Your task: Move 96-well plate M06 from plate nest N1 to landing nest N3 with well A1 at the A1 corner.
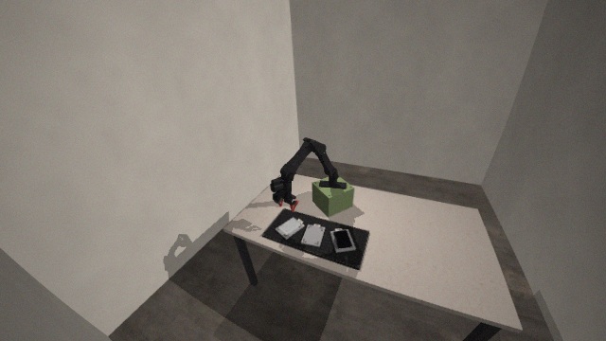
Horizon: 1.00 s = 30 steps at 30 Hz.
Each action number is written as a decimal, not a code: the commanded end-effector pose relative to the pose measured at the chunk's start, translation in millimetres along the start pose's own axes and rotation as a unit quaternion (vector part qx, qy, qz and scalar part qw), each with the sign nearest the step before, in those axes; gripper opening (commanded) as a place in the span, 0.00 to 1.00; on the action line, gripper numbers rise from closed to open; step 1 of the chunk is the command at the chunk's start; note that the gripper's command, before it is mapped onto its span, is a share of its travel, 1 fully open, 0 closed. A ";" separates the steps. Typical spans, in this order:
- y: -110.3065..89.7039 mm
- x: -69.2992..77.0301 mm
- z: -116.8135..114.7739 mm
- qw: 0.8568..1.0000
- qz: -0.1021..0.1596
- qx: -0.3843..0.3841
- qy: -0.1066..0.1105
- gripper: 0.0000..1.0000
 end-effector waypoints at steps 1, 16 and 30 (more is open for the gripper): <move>13.3 -1.2 1.5 0.999 0.006 -0.039 -0.004 1.00; 3.3 -73.9 9.1 0.992 0.078 -0.103 -0.002 1.00; 18.3 -59.7 4.5 0.994 0.038 -0.104 -0.007 1.00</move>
Point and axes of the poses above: the point where the finger pads meet when closed, its own x axis back along the fingers, its own z axis across the jaws, y = z × x, the point moved 10 cm from there along x, back along the fingers, and after that the axes turned 2 degrees about -x, right-handed, at the moved point
